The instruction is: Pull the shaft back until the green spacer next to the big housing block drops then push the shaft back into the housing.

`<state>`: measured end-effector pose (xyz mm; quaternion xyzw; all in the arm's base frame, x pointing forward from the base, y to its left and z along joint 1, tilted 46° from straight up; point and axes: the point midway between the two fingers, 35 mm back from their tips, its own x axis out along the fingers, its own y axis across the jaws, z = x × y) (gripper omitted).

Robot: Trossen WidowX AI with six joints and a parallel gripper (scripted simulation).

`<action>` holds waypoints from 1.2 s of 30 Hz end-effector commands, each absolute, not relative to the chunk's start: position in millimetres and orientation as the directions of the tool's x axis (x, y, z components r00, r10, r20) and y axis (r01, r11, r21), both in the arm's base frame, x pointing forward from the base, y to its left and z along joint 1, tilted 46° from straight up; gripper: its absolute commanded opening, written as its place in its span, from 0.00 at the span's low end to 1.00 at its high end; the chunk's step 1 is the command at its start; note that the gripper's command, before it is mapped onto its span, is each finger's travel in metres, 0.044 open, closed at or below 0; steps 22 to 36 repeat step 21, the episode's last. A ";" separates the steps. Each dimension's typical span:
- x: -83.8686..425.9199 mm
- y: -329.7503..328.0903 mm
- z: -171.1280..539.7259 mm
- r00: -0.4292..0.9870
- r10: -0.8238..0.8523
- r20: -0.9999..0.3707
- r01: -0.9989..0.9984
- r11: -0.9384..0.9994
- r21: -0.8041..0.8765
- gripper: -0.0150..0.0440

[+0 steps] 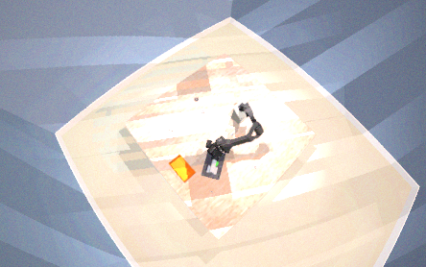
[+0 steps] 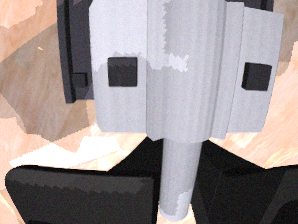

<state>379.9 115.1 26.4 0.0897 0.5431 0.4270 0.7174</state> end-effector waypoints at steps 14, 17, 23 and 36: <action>379.9 115.1 26.5 0.044 0.710 -0.703 -0.514 0.619 0.593 0.52; 379.9 115.1 26.5 0.044 0.710 -0.703 -0.514 0.619 0.593 0.65; 380.0 113.3 28.1 0.044 0.710 -0.703 -0.514 0.619 0.593 0.83; 380.0 113.3 28.1 0.044 0.710 -0.703 -0.514 0.619 0.593 0.83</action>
